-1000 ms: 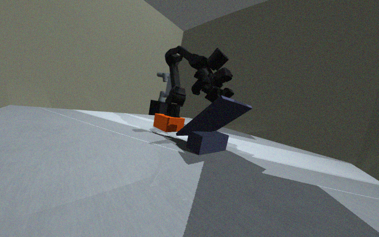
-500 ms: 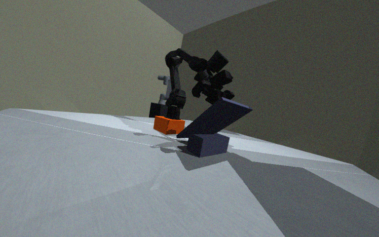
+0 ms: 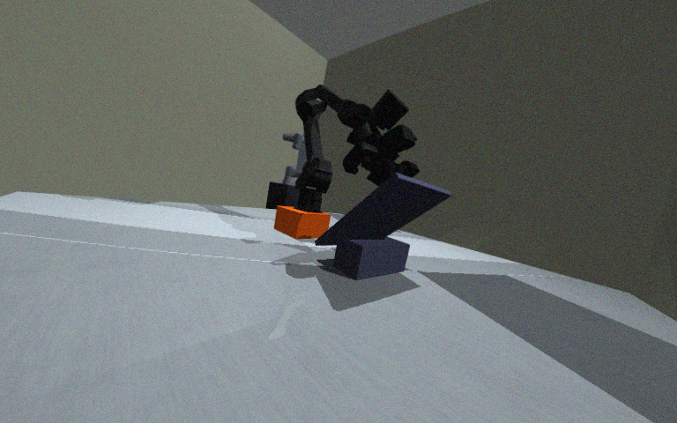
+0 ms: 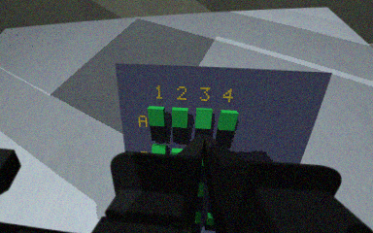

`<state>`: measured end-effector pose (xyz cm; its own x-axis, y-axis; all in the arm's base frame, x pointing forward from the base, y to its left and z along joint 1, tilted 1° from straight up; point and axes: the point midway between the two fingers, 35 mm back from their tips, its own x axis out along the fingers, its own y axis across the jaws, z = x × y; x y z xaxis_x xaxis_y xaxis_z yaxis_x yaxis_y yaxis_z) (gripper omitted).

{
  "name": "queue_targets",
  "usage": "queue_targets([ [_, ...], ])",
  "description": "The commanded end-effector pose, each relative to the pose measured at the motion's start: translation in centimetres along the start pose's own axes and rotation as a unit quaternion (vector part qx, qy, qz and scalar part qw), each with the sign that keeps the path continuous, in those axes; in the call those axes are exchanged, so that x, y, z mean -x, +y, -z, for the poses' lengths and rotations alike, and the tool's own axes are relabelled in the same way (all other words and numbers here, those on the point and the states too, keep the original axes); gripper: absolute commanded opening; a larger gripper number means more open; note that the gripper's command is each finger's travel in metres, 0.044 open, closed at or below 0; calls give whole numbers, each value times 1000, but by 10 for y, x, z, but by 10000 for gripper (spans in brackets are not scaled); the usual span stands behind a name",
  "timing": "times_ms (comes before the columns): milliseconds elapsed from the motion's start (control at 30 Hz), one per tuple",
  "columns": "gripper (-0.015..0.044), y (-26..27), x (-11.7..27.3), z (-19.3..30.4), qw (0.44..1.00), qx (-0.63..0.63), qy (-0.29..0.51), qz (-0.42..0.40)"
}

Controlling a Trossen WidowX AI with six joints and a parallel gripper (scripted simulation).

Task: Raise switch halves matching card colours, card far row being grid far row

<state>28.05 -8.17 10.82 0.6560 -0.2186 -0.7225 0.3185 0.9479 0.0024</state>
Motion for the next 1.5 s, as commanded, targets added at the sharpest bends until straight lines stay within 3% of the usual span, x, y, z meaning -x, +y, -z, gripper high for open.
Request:
queue_targets([
  [0, 0, 0, -1, -1, 1000, 2, -2, -1],
  [200, 0, 0, 1, -1, 1000, 0, 0, 0],
  [433, 0, 0, 63, -3, 1000, 2, 13, -1],
  [800, 0, -20, 63, -22, 1000, 2, 12, 0],
  [967, 0, -20, 30, -22, 1000, 2, 23, 0],
  [1467, 0, -20, 17, -22, 1000, 2, 24, 0],
])
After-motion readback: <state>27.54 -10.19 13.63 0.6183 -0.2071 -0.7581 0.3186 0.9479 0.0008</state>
